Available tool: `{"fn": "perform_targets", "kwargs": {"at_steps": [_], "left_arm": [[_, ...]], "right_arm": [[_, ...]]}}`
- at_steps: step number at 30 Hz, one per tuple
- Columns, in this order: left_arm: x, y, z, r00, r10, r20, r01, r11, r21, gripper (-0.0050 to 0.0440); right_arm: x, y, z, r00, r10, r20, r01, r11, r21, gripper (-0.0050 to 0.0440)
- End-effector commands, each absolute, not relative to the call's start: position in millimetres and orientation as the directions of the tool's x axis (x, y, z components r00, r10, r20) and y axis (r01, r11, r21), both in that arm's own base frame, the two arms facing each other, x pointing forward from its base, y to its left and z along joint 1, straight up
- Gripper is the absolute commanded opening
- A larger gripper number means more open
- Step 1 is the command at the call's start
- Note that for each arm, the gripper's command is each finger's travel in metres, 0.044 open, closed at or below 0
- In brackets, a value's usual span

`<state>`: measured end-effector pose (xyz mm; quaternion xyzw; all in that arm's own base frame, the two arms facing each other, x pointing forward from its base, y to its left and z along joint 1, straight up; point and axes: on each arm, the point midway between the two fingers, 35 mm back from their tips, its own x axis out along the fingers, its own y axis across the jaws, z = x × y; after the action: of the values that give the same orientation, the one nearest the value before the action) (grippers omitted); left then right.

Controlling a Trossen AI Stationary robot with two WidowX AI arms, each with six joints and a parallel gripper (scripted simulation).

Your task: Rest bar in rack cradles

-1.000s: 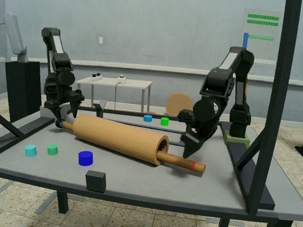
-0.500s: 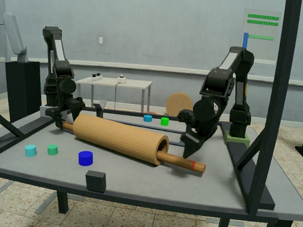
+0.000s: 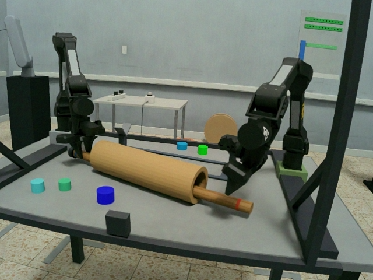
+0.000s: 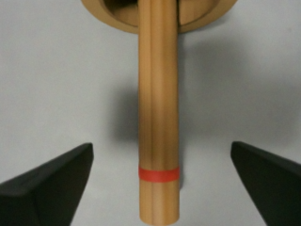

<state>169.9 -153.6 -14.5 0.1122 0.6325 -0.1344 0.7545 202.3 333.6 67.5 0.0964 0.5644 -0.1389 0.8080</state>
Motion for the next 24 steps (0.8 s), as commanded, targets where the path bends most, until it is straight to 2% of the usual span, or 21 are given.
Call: {"fn": "perform_targets", "kwargs": {"at_steps": [1,14,15,24], "left_arm": [[170,-153,-14,0.17,-0.065,-0.983,0.345,0.939,-0.003,0.005],[170,-152,-14,0.168,-0.063,-0.984,0.344,0.939,-0.001,0.005],[170,-152,-14,0.168,-0.063,-0.984,0.344,0.939,-0.001,0.005],[170,-152,-14,0.168,-0.063,-0.984,0.344,0.939,-0.001,0.005]], "right_arm": [[204,341,88,0.347,-0.06,-0.936,0.336,0.939,0.065,0.04],[204,340,86,0.345,-0.064,-0.936,0.337,0.94,0.059,0.04],[204,335,70,0.329,-0.099,-0.939,0.332,0.943,0.017,0.04],[209,333,53,0.326,-0.102,-0.94,0.331,0.943,0.012,0.04]]}}
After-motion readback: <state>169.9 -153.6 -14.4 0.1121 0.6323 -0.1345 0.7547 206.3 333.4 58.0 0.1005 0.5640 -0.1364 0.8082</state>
